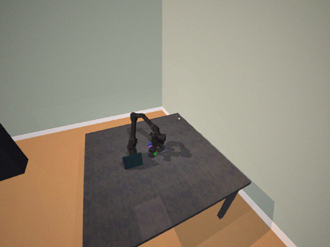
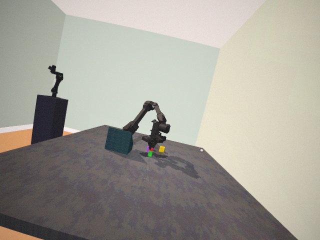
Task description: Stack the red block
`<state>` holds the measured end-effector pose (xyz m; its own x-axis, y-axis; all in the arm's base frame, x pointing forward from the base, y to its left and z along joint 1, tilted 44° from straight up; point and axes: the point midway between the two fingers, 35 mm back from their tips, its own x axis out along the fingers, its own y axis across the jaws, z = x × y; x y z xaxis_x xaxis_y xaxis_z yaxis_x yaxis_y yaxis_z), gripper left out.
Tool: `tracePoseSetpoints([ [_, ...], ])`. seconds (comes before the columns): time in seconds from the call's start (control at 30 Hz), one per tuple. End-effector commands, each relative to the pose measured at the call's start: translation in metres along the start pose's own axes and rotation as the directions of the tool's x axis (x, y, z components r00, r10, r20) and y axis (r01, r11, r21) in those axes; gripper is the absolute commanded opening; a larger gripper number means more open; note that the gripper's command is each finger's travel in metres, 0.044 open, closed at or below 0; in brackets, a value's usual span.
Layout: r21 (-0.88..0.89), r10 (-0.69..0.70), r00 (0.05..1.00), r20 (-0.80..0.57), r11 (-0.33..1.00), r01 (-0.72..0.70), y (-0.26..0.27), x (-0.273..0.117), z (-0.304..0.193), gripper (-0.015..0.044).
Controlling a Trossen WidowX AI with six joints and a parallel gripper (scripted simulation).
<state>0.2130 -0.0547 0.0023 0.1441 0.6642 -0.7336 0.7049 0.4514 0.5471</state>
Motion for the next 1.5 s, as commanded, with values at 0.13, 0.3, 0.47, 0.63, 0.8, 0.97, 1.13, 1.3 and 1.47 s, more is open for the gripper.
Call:
tracePoseSetpoints([
  [0.13,0.005,0.004,1.0,-0.002,1.0,-0.004,0.0,0.0012,0.0002,0.0],
  [0.3,0.005,0.004,1.0,-0.002,1.0,-0.004,0.0,0.0018,0.0002,0.0],
  [0.47,0.005,0.004,1.0,-0.002,1.0,-0.004,0.0,0.0022,0.0002,0.0],
  [0.63,0.005,0.004,1.0,-0.002,1.0,-0.004,0.0,0.0022,0.0002,0.0],
  [0.8,0.002,0.001,1.0,0.0,1.0,-0.001,-0.0002,0.001,0.0002,0.0053],
  [0.97,0.002,0.001,1.0,0.0,1.0,-0.001,-0.0002,0.001,0.0002,0.0184],
  [1.13,0.002,0.001,1.0,0.0,1.0,-0.001,-0.0002,0.001,0.0002,0.0315],
  [1.3,0.002,0.001,1.0,0.0,1.0,-0.001,-0.0002,0.001,0.0002,0.044],
  [1.47,0.002,0.001,1.0,0.0,1.0,-0.001,-0.0002,0.001,0.0002,0.044],
])
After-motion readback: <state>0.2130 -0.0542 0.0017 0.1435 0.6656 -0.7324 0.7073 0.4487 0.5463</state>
